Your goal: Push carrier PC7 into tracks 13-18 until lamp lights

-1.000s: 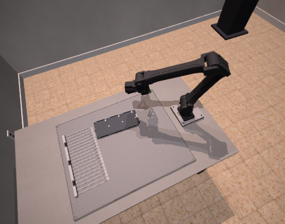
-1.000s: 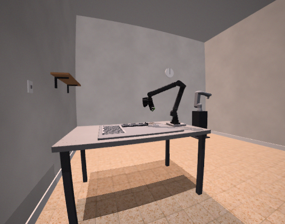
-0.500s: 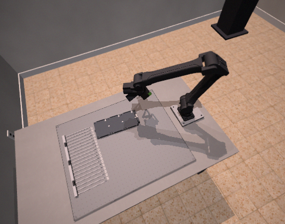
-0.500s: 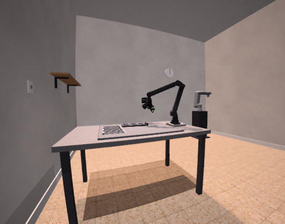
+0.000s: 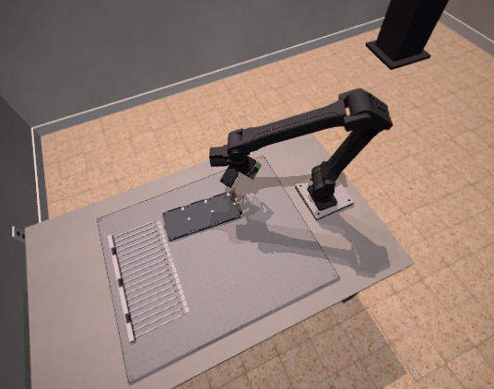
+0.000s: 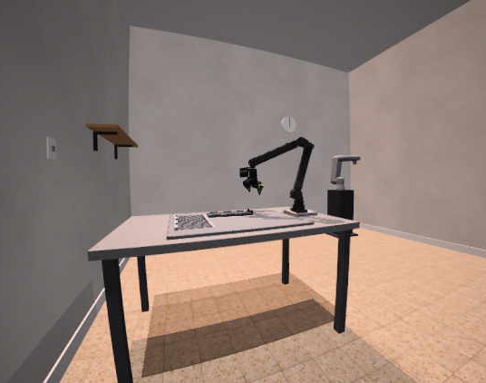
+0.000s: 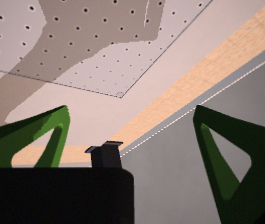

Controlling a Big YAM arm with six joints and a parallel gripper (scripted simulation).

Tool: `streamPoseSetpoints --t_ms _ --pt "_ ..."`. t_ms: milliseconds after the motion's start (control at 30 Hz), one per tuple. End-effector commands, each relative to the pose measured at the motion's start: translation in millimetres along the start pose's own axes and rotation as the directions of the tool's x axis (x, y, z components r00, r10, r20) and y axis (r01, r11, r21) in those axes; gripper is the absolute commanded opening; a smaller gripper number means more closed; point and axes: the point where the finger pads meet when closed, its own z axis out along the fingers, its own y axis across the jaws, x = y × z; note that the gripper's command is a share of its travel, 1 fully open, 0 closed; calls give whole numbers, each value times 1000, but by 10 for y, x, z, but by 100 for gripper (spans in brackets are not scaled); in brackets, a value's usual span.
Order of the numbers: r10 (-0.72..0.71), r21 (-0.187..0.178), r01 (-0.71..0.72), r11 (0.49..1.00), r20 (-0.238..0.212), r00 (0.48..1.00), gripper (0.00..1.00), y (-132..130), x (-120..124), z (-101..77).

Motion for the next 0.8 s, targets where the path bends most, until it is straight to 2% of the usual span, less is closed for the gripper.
streamPoseSetpoints --t_ms 0,33,133,200,233,267,300,333,400,433,533,600,633,700,767 --pt "-120 56 116 992 67 991 100 -238 -224 -208" --pt "-139 48 135 990 79 987 100 -254 -188 -191" --pt "-235 40 231 972 122 964 100 -189 -324 -182" --pt "-292 49 288 956 155 944 100 -184 -439 -219" --pt "-320 51 316 947 169 932 100 -180 -456 -220" --pt "-323 55 318 946 185 928 100 -221 -365 -222" --pt "-361 50 359 932 198 911 100 -185 -459 -198" --pt "-400 62 396 916 213 891 100 -154 -553 -230" --pt "-400 62 396 916 213 891 100 -154 -553 -230" --pt "-432 42 434 900 224 874 100 -30 -581 -138" --pt "-501 89 496 864 269 823 100 -102 -733 -259" --pt "-548 107 542 833 295 783 100 -83 -797 -271" --pt "-552 100 551 829 309 774 100 -96 -720 -205" --pt "-614 140 606 783 331 717 100 -55 -891 -293" --pt "-655 166 644 747 352 669 100 -36 -953 -309"
